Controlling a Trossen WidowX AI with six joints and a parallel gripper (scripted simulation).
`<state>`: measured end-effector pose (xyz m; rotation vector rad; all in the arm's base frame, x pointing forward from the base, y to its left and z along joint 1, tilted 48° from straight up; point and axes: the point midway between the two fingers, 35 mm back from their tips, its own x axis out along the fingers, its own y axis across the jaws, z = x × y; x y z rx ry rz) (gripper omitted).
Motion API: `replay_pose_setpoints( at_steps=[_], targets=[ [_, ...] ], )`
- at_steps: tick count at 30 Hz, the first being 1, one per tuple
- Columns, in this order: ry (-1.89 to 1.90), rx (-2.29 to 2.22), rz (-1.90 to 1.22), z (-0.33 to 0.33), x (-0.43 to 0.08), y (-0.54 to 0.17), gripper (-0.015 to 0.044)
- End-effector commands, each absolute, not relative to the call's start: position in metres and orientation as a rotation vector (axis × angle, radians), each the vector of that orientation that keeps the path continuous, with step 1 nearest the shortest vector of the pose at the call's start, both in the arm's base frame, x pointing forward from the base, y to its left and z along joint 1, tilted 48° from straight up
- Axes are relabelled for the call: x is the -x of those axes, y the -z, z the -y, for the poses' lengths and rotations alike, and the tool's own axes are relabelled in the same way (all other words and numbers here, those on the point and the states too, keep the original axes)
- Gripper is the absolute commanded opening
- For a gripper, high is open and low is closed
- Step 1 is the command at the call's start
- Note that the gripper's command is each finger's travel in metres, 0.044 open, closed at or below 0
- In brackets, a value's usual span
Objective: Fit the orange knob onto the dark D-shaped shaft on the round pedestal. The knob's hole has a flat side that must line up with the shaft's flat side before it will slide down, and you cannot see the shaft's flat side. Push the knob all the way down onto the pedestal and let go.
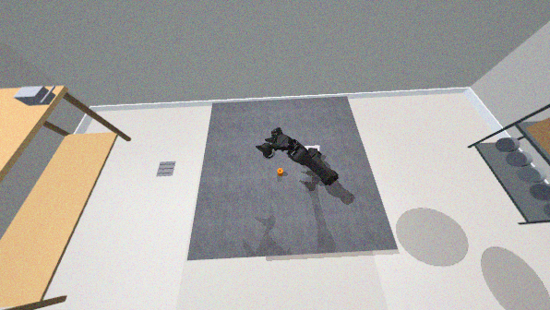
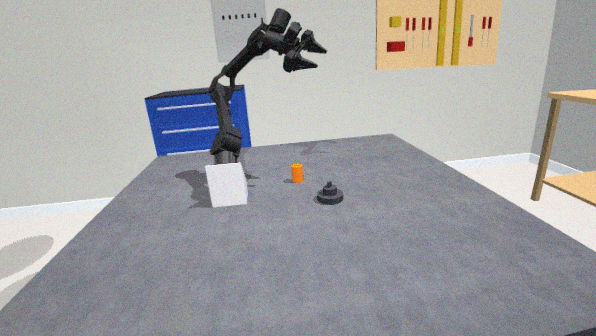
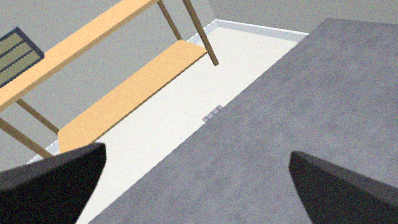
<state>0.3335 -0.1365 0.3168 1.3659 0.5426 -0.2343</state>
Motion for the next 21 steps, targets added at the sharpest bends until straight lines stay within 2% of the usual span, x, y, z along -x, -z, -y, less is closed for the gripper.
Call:
replay_pose_setpoints(
  at_steps=[1, 7, 13, 17, 21],
  targets=[
    [0.123, -1.198, -0.772, 0.099, -0.335, -0.267, 0.0440],
    [-0.158, -0.905, -1.105, 0.033, -0.317, -0.196, 0.0440],
    [-0.548, -0.627, -1.355, -0.032, -0.276, -0.145, 0.0440],
    [-0.788, -0.499, -1.446, -0.063, -0.240, -0.129, 0.0440],
    [-0.799, -0.493, -1.449, -0.065, -0.238, -0.129, 0.0440]
  ],
)
